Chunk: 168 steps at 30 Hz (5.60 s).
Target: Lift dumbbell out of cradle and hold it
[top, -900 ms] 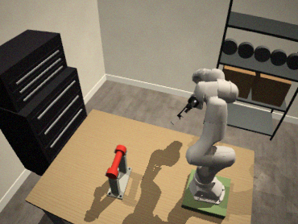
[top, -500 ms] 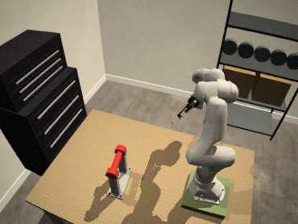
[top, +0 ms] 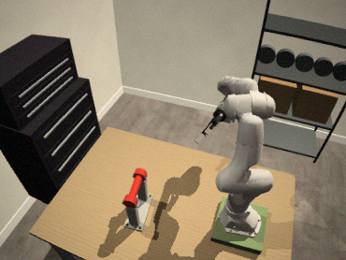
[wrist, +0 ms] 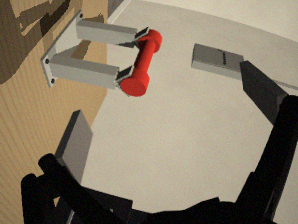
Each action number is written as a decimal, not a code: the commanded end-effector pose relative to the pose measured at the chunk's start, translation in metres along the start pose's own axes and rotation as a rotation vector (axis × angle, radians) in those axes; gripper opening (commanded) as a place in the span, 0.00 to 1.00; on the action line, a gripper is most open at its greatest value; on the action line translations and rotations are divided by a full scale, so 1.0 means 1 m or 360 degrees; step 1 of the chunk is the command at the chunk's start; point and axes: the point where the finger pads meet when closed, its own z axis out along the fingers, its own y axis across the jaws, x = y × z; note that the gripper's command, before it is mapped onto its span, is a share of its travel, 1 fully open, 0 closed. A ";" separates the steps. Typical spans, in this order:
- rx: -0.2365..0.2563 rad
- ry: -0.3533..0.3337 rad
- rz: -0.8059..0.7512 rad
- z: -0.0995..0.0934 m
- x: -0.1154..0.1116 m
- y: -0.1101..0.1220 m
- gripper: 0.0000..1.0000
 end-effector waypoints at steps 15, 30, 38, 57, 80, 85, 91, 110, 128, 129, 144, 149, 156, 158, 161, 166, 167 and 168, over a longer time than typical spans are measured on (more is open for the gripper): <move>0.0358 0.0307 0.0665 0.071 -0.083 0.022 1.00; 0.0685 0.0397 0.1004 0.130 -0.122 0.040 1.00; 0.0842 0.0397 0.1169 0.152 -0.133 0.047 1.00; 0.1272 0.0302 0.1506 0.224 -0.155 0.061 1.00; 0.1860 -0.0095 0.1855 0.332 -0.156 0.067 1.00; 0.1883 -0.0130 0.1890 0.332 -0.156 0.067 1.00; 0.2041 -0.0329 0.1975 0.364 -0.150 0.063 1.00; 0.2259 -0.0743 0.2080 0.415 -0.132 0.050 1.00; 0.2261 -0.0748 0.2081 0.415 -0.132 0.050 1.00; 0.2261 -0.0748 0.2081 0.415 -0.132 0.050 1.00; 0.2262 -0.0748 0.2081 0.425 -0.112 0.009 1.00; 0.2262 -0.0748 0.2081 0.436 -0.088 -0.037 1.00; 0.2262 -0.0748 0.2081 0.436 -0.088 -0.037 1.00; 0.2262 -0.0748 0.2081 0.436 -0.088 -0.037 1.00; 0.2262 -0.0748 0.2081 0.436 -0.088 -0.037 1.00; 0.2262 -0.0748 0.2081 0.436 -0.088 -0.037 1.00; 0.2262 -0.0748 0.2081 0.436 -0.088 -0.037 1.00; 0.2262 -0.0748 0.2081 0.436 -0.088 -0.037 1.00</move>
